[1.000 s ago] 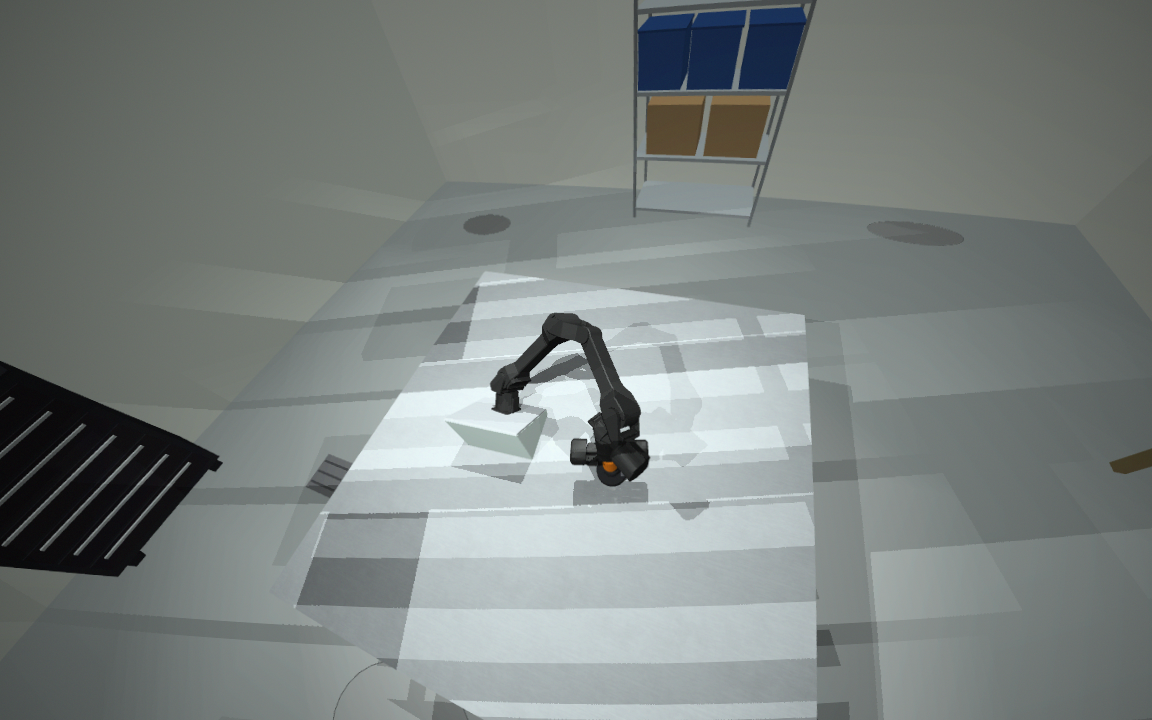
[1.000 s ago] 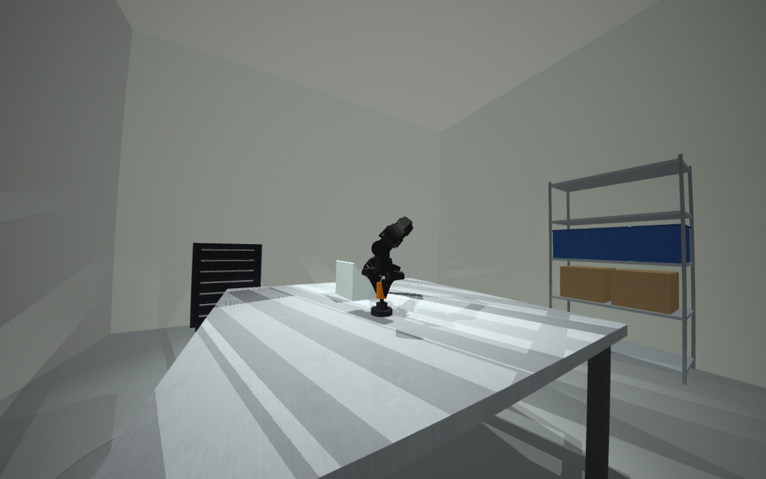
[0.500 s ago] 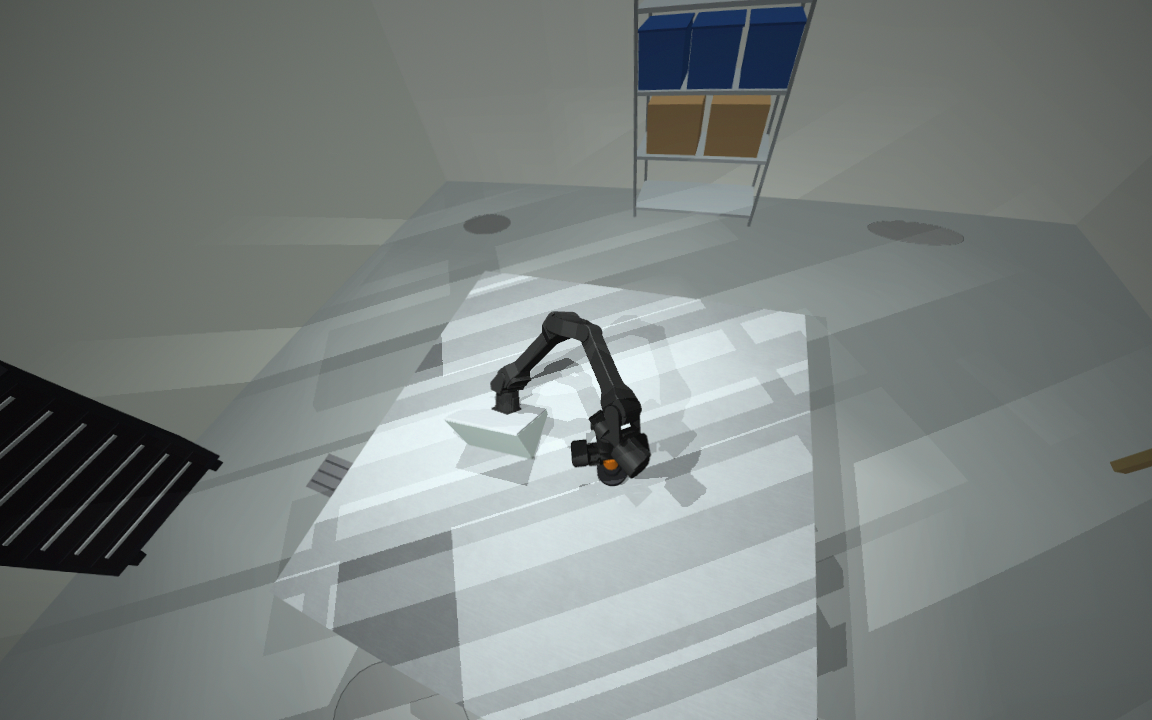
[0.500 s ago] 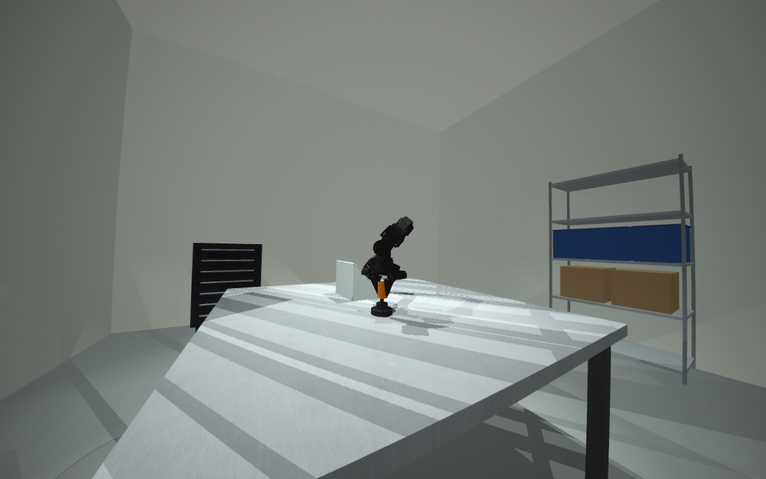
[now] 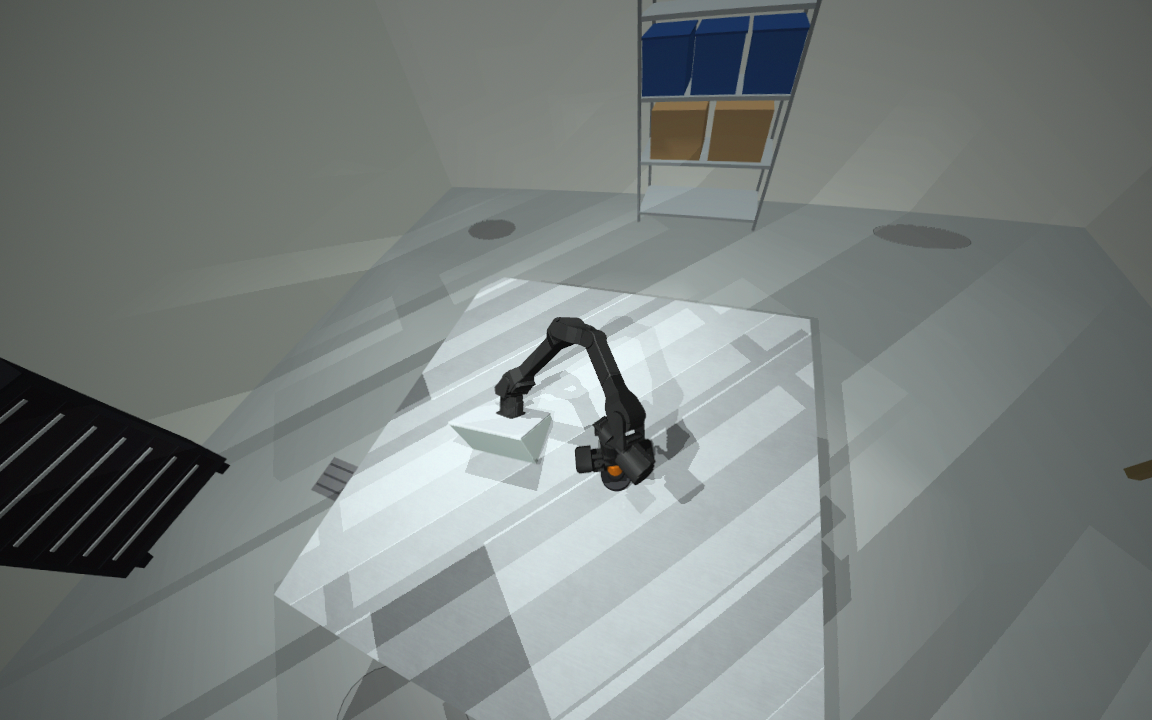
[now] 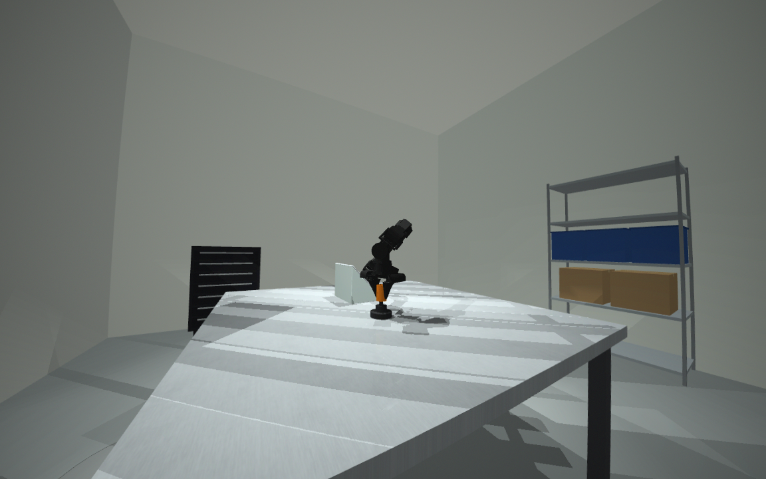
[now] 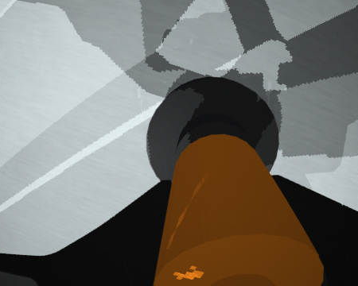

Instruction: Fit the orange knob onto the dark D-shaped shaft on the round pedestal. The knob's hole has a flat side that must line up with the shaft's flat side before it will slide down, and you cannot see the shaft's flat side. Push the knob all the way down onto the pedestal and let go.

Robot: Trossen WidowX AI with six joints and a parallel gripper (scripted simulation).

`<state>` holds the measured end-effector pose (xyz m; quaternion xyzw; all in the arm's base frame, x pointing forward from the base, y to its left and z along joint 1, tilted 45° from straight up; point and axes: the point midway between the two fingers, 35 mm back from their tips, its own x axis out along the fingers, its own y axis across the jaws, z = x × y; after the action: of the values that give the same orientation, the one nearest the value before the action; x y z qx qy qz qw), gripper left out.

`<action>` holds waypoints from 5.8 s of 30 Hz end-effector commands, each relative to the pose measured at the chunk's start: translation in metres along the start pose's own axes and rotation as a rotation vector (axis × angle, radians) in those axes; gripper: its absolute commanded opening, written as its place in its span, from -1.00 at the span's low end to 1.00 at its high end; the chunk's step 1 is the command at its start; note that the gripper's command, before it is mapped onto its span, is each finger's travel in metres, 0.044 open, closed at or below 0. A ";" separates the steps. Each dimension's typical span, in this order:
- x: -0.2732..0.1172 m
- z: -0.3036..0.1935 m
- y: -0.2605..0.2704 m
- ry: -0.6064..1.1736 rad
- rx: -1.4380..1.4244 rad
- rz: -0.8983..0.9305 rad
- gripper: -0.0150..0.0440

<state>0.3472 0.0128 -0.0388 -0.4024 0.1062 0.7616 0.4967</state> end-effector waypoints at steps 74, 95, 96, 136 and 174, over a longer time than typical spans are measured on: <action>0.001 0.000 0.000 0.006 -0.210 -0.007 -0.49; -0.005 -0.004 0.000 0.007 -0.419 -0.007 -0.49; -0.005 -0.004 0.000 0.007 -0.419 -0.007 -0.49; -0.005 0.000 0.000 0.003 0.531 -0.009 -0.49; -0.005 -0.005 0.004 -0.005 2.094 -0.011 -0.49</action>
<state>0.3468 0.0099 -0.0402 0.2001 0.6970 0.3244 0.6073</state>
